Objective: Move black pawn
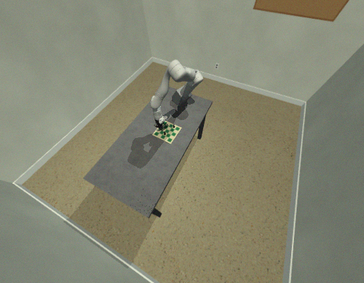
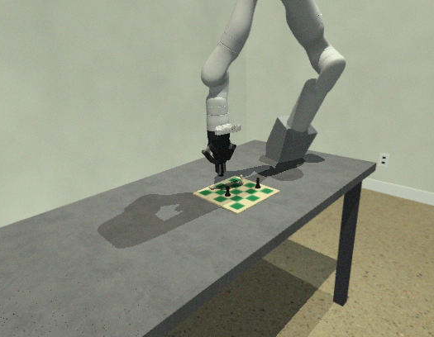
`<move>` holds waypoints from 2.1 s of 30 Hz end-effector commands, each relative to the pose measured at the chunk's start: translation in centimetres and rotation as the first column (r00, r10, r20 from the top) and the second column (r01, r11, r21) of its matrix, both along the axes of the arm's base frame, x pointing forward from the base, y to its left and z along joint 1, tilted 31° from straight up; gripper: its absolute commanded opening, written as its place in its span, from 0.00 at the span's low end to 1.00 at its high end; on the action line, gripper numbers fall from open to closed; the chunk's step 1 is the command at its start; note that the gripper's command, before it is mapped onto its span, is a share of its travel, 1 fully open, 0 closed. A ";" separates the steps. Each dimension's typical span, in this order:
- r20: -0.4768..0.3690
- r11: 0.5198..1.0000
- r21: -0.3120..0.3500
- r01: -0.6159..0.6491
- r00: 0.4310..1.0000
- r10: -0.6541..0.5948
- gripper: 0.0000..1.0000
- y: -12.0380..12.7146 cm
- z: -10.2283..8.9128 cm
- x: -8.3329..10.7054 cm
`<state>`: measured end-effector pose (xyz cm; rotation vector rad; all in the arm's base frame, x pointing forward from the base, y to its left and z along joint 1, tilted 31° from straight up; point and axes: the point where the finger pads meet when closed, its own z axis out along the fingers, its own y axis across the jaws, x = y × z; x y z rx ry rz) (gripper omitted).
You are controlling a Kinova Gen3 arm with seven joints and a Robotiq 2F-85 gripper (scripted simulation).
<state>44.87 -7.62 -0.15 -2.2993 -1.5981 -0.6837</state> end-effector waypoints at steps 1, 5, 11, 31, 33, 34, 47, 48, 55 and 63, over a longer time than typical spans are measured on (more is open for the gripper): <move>0.011 1.000 -0.004 0.007 1.000 -0.007 0.00 -0.7 1.7 0.0; 0.013 1.000 -0.005 0.007 1.000 -0.007 0.00 -1.5 3.2 -0.3; 0.014 1.000 -0.005 0.007 1.000 -0.007 0.00 -1.7 3.5 -0.3; 0.091 0.987 -0.054 -0.148 0.984 0.153 0.00 4.9 7.2 0.4; 0.091 0.987 -0.054 -0.148 0.984 0.153 0.00 4.9 7.2 0.4; 0.091 0.987 -0.054 -0.148 0.984 0.153 0.00 4.9 7.2 0.4; 0.086 0.988 -0.052 -0.148 0.985 0.152 0.00 5.5 5.8 0.6; 0.086 0.988 -0.052 -0.148 0.985 0.152 0.00 5.7 5.5 0.7; 0.088 0.988 -0.053 -0.148 0.984 0.152 0.00 6.6 3.7 1.3; 0.091 0.988 -0.055 -0.148 0.984 0.152 0.00 8.2 0.5 2.5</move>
